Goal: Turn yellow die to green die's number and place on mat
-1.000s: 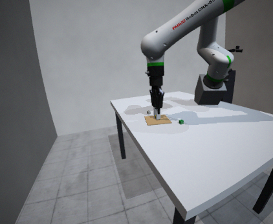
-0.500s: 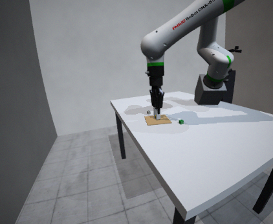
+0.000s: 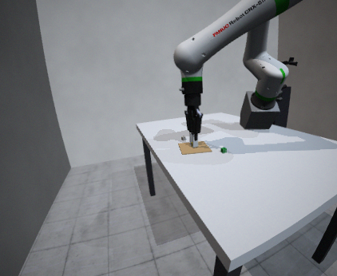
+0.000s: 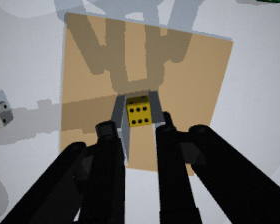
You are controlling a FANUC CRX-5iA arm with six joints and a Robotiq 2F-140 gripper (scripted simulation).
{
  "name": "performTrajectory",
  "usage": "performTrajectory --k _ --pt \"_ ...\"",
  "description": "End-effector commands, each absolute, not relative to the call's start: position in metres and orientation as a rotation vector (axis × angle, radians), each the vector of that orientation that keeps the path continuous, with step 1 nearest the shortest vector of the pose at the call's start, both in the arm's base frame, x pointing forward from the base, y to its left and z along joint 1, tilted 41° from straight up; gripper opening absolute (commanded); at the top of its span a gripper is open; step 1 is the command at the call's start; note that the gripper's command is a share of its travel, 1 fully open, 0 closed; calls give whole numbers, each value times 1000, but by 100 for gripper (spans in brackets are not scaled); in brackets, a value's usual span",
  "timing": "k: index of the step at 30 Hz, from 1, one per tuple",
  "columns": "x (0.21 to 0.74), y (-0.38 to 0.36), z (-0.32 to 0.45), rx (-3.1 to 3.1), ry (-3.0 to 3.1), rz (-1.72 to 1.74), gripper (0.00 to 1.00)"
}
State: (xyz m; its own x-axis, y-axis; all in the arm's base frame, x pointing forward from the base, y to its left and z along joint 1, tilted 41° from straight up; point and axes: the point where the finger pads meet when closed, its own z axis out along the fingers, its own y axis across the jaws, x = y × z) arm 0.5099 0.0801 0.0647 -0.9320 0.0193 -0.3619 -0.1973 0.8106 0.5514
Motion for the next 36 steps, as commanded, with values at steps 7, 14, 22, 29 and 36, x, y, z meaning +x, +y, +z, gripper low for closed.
performTrajectory --k 7,14,22,29,36 --pt "511 81 63 -134 2644 860 9" --pt "511 82 62 -134 2644 860 9" --pt "511 82 62 -134 2644 860 9" --pt "511 82 62 -134 2644 860 9" --pt "511 82 62 -134 2644 860 9"
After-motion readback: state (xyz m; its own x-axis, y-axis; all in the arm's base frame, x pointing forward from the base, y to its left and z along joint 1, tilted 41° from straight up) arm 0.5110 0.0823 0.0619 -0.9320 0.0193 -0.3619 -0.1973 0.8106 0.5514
